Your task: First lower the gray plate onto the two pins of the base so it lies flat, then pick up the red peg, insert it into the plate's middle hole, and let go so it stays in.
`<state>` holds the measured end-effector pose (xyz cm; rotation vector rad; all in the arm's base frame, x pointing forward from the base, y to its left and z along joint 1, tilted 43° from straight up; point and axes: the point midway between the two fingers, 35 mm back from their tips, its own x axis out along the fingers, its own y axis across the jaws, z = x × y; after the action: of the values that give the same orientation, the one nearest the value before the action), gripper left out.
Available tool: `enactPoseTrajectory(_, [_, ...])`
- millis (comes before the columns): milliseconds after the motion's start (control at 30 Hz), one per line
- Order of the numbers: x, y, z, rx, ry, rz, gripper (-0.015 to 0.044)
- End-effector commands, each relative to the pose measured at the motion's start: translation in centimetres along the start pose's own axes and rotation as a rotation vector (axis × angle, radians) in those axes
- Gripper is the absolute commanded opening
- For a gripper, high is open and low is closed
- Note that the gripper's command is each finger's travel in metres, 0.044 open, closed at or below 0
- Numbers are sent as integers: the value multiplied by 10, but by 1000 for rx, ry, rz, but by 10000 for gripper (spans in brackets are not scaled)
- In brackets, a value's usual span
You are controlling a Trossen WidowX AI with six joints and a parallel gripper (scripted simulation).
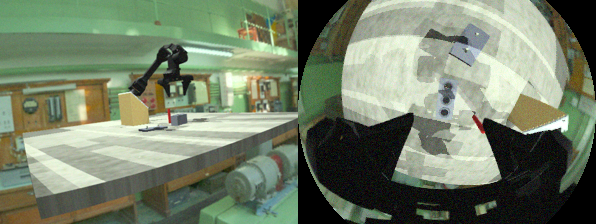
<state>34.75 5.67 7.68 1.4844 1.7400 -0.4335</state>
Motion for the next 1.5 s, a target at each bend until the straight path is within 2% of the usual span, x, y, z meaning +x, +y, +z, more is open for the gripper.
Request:
enactPoseTrajectory(0, [0, -1, 0, 42, 10, -6, 440])
enactPoseTrajectory(100, [2, -1, 0, 42, 9, -6, 440])
enactPoseTrajectory(267, [62, -1, -1, 42, 12, -5, 440])
enactPoseTrajectory(1467, [118, 2, -4, 42, 14, -5, 440])
